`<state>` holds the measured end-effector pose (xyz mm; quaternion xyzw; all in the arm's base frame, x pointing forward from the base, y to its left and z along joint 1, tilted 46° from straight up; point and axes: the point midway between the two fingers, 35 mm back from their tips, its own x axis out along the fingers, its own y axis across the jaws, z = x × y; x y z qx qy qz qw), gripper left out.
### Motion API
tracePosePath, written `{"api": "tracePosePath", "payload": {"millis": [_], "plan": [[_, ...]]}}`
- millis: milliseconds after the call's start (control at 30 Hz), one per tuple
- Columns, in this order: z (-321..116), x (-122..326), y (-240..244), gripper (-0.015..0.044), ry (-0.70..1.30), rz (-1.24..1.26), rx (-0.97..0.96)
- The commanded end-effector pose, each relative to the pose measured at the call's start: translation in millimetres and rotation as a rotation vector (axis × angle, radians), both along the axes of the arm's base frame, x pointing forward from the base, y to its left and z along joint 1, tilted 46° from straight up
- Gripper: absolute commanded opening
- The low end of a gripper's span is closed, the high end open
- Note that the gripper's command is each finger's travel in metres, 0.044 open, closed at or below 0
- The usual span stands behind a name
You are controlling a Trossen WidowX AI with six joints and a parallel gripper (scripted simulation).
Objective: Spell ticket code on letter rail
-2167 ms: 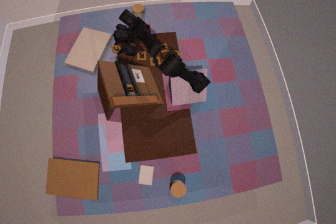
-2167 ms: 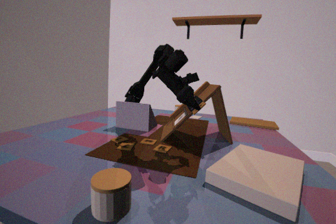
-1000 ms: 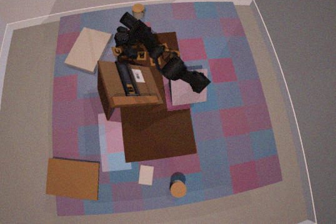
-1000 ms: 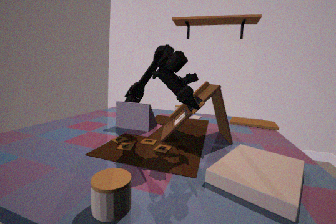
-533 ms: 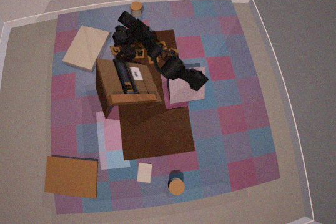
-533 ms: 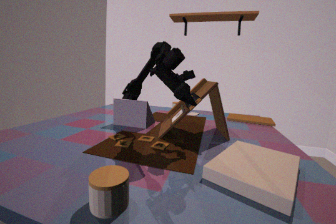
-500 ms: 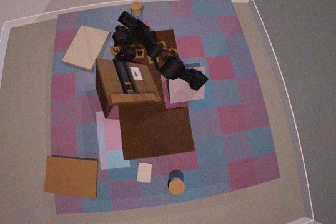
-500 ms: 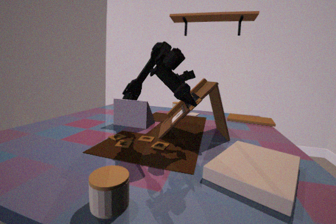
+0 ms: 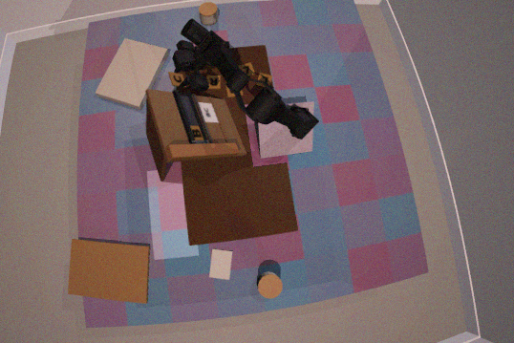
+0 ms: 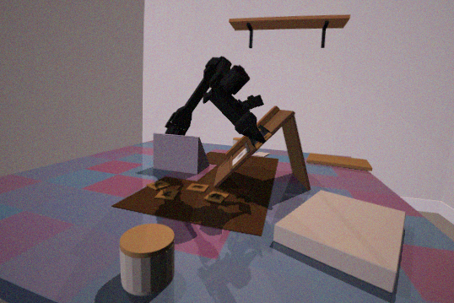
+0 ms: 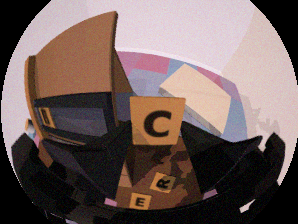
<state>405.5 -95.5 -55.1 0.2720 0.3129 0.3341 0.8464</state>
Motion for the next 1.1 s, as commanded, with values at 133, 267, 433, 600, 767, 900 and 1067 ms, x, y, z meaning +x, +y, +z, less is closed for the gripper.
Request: {"api": "tracePosePath", "payload": {"millis": [133, 267, 433, 600, 767, 900, 1067], "plan": [[2, -3, 4, 0.0000, 0.007, -0.001, 0.005], [3, -4, 5, 0.0000, 0.008, -0.001, 0.005], [5, -5, 7, 0.0000, 0.008, -0.001, 0.005], [7, -6, 8, 0.0000, 0.008, -0.001, 0.005], [8, -7, 10, 0.0000, 0.008, -0.001, 0.005], [9, -8, 11, 0.0000, 0.008, -0.001, 0.006], [11, -9, 13, 0.0000, 0.008, -0.001, 0.006]]}}
